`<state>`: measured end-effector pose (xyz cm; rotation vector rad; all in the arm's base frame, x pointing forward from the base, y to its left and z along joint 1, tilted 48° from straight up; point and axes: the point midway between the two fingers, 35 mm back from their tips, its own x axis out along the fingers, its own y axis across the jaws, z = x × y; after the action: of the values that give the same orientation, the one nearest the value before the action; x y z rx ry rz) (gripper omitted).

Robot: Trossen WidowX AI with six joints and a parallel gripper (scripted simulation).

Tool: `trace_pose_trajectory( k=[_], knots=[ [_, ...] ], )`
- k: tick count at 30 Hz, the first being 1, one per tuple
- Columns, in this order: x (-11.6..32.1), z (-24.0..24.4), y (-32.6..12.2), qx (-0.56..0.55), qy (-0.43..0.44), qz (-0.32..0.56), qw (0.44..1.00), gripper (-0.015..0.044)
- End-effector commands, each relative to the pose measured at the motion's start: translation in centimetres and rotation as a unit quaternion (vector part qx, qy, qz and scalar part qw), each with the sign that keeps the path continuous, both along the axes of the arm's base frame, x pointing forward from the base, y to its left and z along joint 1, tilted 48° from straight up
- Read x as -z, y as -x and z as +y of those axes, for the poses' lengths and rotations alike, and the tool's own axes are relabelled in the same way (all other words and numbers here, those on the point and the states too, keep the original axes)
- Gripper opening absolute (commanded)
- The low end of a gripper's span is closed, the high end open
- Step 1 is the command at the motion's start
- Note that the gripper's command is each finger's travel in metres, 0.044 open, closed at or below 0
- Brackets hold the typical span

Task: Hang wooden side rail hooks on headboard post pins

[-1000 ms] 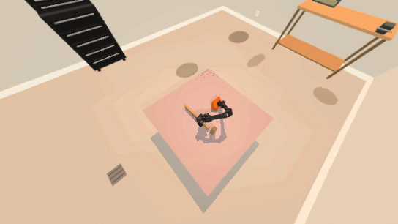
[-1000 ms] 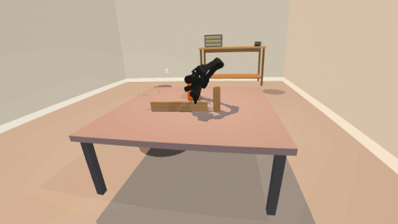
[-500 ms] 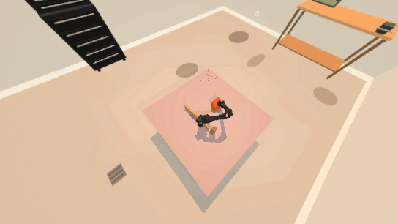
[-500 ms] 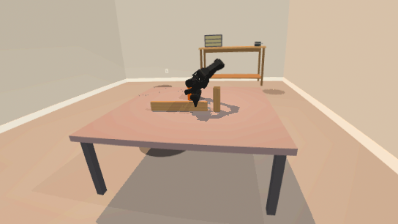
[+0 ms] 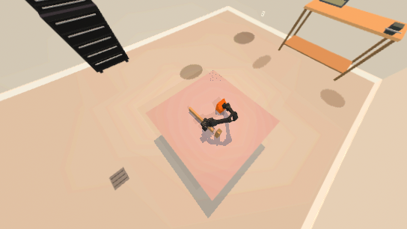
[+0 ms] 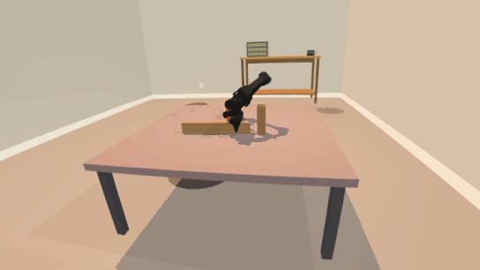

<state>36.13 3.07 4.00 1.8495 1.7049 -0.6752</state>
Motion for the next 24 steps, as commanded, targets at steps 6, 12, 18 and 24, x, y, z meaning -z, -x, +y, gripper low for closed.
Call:
trace_pose_trajectory(
  k=[6, 12, 18, 24],
  knots=[
    [0.15, 0.14, -0.04, 0.003, -0.002, 0.0, 1.0, 0.0256],
    [0.15, 0.14, -0.04, 0.003, -0.002, 0.0, 1.0, 0.0099],
    [0.15, 0.14, -0.04, 0.003, -0.002, 0.0, 1.0, 0.0039],
    [0.15, 0.14, -0.04, 0.003, -0.002, 0.0, 1.0, 0.0]
  ],
)
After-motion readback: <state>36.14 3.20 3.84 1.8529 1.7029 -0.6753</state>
